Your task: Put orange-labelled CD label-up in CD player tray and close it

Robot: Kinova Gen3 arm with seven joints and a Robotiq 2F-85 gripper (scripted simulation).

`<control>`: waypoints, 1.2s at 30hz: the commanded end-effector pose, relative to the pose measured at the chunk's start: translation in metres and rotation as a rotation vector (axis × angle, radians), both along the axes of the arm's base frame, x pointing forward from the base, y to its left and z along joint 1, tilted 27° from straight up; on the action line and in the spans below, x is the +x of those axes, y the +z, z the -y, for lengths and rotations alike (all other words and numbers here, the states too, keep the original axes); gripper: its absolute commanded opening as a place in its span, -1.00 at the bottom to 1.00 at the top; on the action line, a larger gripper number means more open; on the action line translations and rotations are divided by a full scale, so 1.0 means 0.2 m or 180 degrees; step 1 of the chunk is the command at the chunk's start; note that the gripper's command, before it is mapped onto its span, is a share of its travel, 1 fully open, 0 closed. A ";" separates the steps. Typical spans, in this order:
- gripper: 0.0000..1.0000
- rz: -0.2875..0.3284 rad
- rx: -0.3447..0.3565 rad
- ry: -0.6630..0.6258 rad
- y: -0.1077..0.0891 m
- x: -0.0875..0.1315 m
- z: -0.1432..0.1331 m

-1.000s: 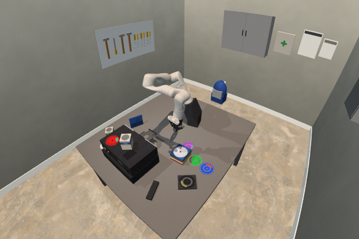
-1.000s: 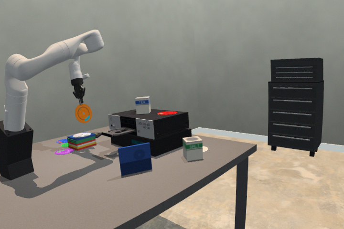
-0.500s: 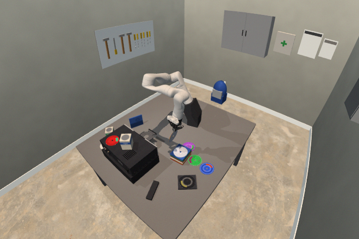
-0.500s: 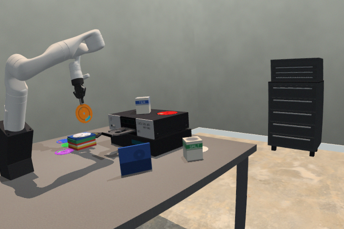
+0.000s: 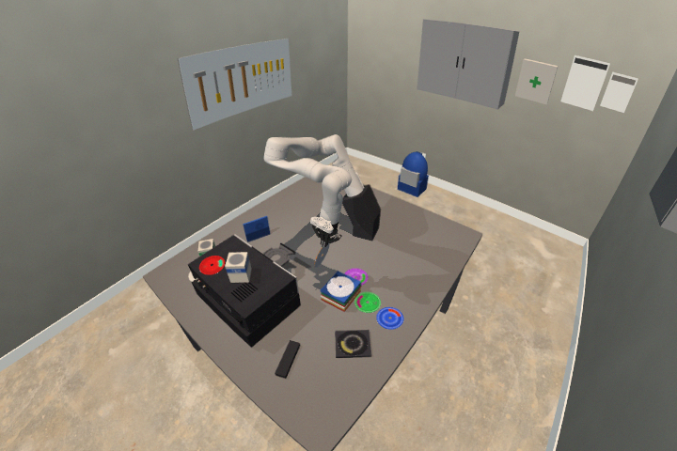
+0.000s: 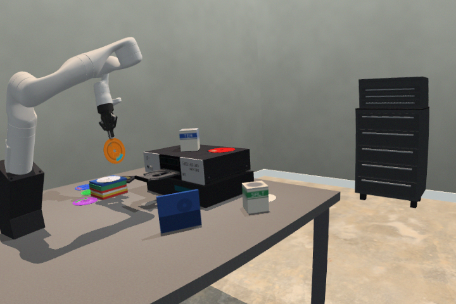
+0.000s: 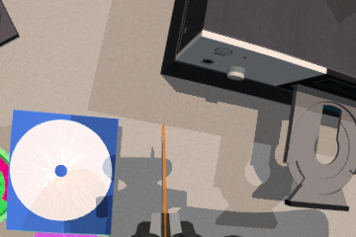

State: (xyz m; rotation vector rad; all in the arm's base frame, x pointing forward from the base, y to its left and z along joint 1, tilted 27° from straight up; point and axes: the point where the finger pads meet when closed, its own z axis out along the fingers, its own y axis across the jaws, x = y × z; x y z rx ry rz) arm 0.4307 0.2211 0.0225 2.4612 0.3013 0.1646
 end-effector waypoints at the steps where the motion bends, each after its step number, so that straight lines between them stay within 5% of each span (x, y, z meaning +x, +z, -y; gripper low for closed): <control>1: -0.78 0.0007 0.0004 0.0005 0.02 0.02 0.03; 36: -0.78 -0.0311 -0.0111 0.0668 0.26 0.17 0.48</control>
